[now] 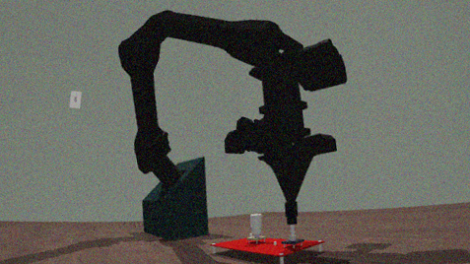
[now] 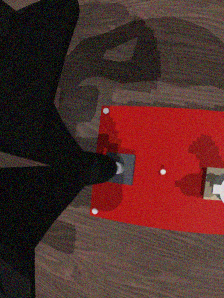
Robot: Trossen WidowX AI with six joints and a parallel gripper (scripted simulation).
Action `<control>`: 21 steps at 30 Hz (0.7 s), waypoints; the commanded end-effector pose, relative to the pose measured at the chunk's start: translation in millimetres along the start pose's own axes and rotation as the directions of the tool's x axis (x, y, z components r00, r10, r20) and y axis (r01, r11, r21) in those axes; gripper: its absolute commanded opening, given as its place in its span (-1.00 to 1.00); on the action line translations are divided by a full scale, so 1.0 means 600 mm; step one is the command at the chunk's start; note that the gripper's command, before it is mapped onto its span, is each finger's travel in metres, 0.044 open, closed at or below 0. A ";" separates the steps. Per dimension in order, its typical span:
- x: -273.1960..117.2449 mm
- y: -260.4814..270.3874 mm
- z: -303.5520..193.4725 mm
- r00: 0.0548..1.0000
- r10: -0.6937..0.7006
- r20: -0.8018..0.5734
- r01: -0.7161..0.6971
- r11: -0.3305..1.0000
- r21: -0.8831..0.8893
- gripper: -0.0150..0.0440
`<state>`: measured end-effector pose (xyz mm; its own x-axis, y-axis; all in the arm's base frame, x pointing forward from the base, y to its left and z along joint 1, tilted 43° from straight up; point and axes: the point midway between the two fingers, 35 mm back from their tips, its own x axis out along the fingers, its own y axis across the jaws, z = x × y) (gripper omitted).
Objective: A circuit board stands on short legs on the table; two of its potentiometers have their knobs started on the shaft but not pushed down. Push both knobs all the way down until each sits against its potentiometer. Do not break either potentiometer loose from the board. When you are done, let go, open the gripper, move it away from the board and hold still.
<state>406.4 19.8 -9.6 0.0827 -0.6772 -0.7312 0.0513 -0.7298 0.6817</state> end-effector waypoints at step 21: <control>0.018 0.001 0.000 1.000 0.004 -0.002 -0.004 1.000 -0.003 -0.49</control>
<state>405.7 18.5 -12.9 0.0869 -0.6789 -0.7291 0.0627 -0.7267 0.6841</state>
